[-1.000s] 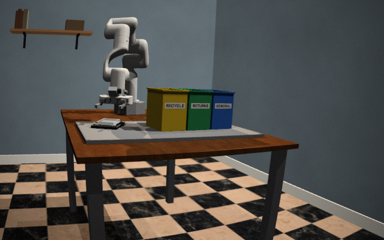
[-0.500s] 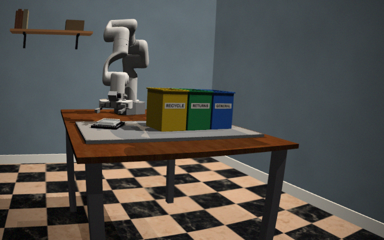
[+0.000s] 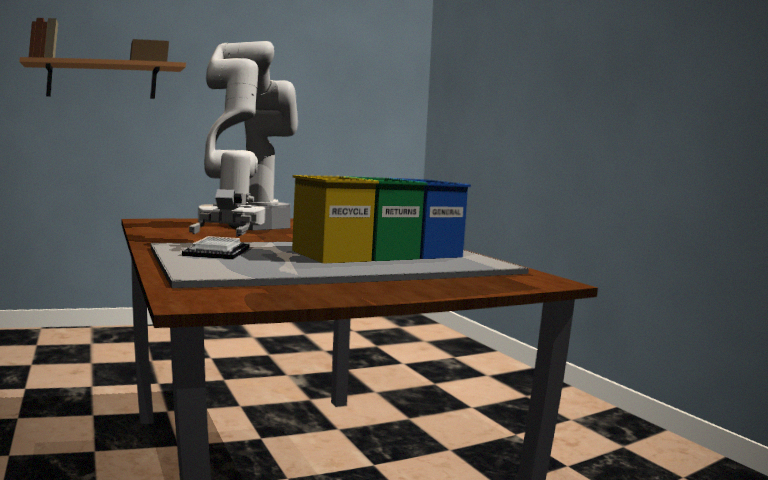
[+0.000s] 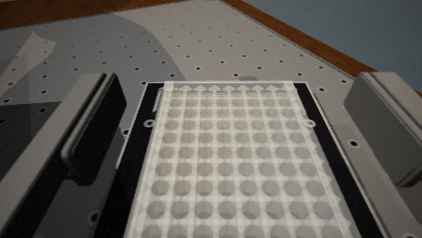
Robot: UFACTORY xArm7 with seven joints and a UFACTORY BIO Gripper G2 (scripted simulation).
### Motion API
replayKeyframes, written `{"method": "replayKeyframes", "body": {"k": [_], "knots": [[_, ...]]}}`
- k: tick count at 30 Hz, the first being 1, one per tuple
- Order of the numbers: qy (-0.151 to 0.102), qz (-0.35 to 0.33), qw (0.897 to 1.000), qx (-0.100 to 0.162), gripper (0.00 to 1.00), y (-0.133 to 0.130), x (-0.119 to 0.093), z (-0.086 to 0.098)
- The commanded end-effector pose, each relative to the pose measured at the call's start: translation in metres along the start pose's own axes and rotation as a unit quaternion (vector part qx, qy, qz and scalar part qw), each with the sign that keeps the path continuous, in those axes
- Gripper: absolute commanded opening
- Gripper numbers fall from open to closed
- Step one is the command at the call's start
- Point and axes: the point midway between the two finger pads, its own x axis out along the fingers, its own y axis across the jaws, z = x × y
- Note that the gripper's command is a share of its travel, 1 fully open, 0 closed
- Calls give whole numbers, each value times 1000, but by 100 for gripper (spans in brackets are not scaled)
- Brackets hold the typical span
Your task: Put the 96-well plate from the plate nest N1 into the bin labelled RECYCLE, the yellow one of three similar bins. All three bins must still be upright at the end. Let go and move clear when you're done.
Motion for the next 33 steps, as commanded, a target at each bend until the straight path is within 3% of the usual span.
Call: {"method": "replayKeyframes", "body": {"k": [1, 33], "knots": [[-2, 0, 1000, 0, 37, 0, 2, 1], [-2, 0, 1000, 0, 37, 0, 2, -14]]}}
